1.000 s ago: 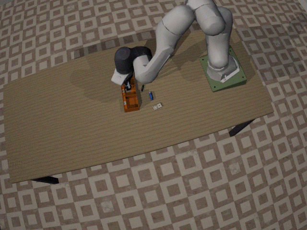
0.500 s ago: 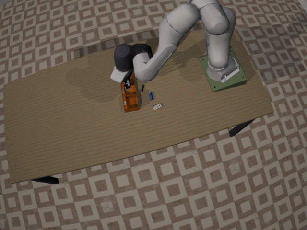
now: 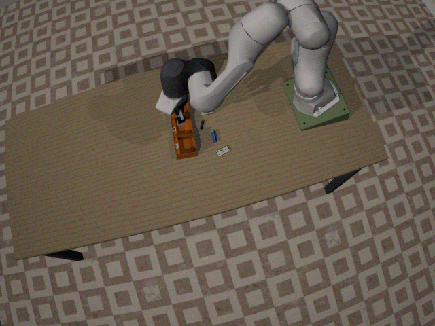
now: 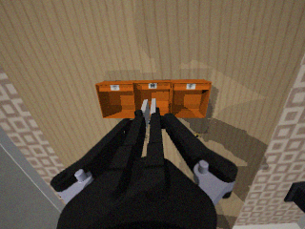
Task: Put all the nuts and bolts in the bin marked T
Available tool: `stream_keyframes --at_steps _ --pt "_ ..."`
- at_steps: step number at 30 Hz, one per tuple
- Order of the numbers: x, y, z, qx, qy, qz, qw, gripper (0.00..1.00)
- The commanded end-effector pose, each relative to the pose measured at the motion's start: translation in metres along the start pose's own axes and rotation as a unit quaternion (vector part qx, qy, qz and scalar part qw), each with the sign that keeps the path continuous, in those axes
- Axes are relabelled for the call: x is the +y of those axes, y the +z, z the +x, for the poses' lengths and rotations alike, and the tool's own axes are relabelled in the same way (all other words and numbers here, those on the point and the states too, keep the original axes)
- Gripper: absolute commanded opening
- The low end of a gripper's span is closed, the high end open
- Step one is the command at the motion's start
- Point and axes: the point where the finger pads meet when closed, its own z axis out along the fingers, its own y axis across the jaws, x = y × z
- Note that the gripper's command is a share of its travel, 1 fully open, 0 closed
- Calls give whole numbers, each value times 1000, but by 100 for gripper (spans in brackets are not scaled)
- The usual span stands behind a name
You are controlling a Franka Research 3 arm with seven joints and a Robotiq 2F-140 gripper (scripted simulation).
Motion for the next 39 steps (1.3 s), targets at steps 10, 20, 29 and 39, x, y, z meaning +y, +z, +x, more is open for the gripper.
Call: stream_keyframes --at_steps 10,20,29,39 --pt "-31 0 1 -3 -4 2 1000 5" --pt "-81 0 5 -3 -4 2 1000 5" --pt "-86 0 5 -3 -4 2 1000 5" --pt "-86 24 5 -3 -4 2 1000 5"
